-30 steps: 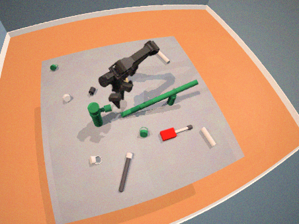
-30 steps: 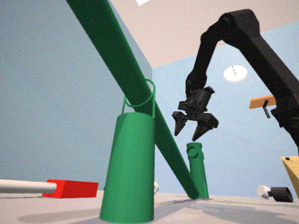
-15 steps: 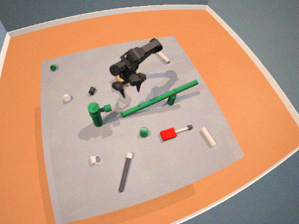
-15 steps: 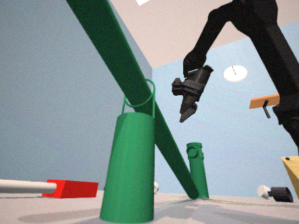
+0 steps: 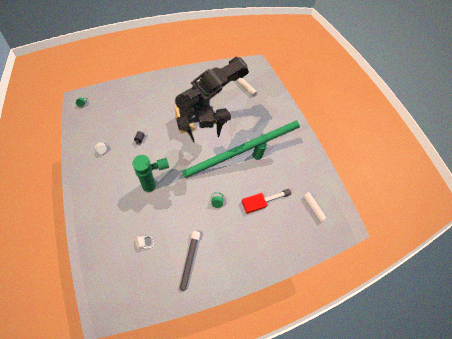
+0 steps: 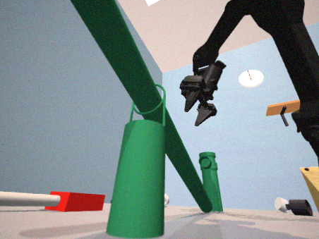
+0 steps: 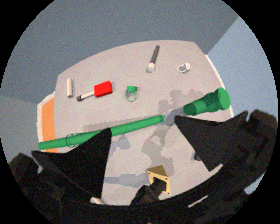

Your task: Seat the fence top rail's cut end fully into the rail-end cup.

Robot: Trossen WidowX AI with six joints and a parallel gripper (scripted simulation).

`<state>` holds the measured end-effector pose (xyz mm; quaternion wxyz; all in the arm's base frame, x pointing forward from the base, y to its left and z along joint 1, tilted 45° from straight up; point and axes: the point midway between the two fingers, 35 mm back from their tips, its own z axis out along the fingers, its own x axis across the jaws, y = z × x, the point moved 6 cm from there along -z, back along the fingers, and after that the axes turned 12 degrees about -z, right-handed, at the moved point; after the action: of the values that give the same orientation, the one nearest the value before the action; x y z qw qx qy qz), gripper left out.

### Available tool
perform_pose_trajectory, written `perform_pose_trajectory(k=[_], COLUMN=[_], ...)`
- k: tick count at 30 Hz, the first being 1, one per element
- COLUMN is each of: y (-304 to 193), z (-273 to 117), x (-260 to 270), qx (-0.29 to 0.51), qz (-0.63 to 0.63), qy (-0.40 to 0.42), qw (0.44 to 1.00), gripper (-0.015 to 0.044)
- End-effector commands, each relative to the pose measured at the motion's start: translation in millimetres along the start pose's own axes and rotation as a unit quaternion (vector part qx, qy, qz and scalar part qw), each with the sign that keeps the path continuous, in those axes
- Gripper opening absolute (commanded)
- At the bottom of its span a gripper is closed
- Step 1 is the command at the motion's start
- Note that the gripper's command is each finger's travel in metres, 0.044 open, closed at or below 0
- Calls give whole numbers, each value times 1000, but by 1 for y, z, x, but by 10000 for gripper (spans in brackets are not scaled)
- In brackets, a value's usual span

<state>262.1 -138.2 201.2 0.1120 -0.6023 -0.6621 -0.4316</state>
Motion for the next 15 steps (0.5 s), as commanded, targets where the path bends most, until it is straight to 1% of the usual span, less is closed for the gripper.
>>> perform_pose_trajectory(k=[1,4,7,12,15], y=[3,5,6,5,3], z=[18,37,55,85,101], x=[7,14,22,37,45], qx=[42,84,123,173,190], qz=[119,244,364,542,623], qy=[4,-5,-26,-88,-132], qw=[992,966,923,817,747], gripper=[440,440,440,440,440])
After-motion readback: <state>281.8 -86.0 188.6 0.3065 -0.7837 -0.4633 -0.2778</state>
